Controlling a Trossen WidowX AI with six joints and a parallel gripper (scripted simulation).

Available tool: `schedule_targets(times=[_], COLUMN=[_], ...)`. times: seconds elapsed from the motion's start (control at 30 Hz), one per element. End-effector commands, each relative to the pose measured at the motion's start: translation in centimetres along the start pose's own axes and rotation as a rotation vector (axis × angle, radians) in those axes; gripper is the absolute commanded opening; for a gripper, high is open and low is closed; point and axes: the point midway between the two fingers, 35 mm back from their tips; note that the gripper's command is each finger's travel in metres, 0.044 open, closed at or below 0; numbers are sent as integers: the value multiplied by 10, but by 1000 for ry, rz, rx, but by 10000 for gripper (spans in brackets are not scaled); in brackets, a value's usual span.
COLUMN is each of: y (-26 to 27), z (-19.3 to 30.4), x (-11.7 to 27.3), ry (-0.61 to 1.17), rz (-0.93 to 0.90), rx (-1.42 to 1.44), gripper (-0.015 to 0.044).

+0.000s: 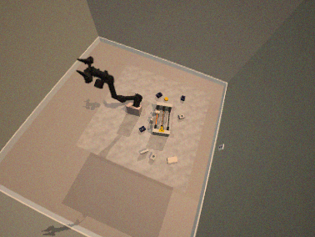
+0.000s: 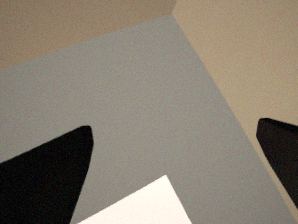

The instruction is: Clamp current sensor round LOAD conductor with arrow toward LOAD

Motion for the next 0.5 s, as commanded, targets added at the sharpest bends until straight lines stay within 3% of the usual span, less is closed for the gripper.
schedule_targets(times=[0.0, 0.23, 0.47], y=[3, 110, 221], z=[-1, -26, -39], x=[0, 25, 79], ry=[0, -4, 33], rz=[-6, -234, -489], rx=[-2, -58, -102], gripper=[426, 440, 440])
Point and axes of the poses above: the point midway between the two fingers, 35 mm back from their tips, its own x axis back along the fingers, its own y axis across the jaws, z = x × y, and after that the axes turned 13 degrees about x, right-handed
